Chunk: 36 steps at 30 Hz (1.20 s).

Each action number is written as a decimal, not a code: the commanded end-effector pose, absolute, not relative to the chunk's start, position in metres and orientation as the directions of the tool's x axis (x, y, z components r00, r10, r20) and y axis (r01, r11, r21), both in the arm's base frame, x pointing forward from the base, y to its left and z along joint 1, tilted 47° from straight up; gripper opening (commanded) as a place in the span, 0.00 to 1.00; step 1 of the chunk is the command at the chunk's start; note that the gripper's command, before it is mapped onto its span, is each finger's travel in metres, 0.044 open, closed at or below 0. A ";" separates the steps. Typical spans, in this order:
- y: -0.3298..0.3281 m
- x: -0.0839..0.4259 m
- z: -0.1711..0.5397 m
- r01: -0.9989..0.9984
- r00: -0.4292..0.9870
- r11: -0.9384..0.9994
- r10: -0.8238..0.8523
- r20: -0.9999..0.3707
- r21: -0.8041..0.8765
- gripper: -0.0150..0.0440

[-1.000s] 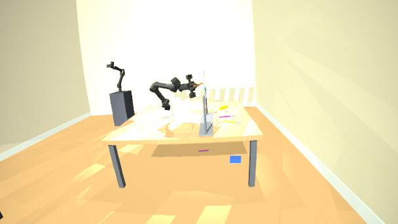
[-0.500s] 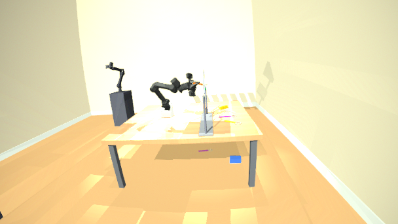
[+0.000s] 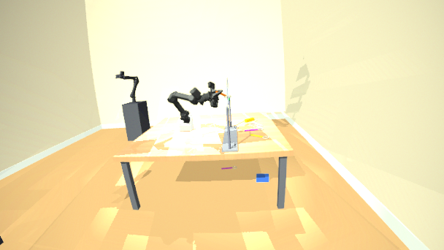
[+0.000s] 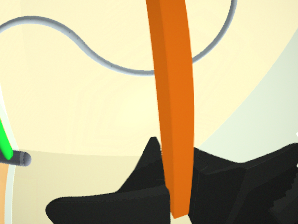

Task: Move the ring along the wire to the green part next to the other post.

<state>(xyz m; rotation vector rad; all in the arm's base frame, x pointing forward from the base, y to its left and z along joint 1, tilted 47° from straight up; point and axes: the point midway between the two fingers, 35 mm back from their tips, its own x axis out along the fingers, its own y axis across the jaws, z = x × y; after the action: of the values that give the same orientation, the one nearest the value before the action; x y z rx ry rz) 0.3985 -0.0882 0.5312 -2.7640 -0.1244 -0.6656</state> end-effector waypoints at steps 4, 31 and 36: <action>-0.095 0.398 0.532 0.156 0.887 -0.951 0.017 0.462 -0.265 0.00; -0.164 0.400 0.488 0.121 0.896 -0.702 -0.226 0.381 -0.702 0.00; -0.176 0.400 0.473 0.112 0.898 -0.611 -0.277 0.343 -0.784 0.00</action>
<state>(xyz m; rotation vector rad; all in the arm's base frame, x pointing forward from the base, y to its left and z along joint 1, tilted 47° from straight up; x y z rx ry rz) 0.4002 -0.1677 0.4839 -2.2411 0.0858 -0.5652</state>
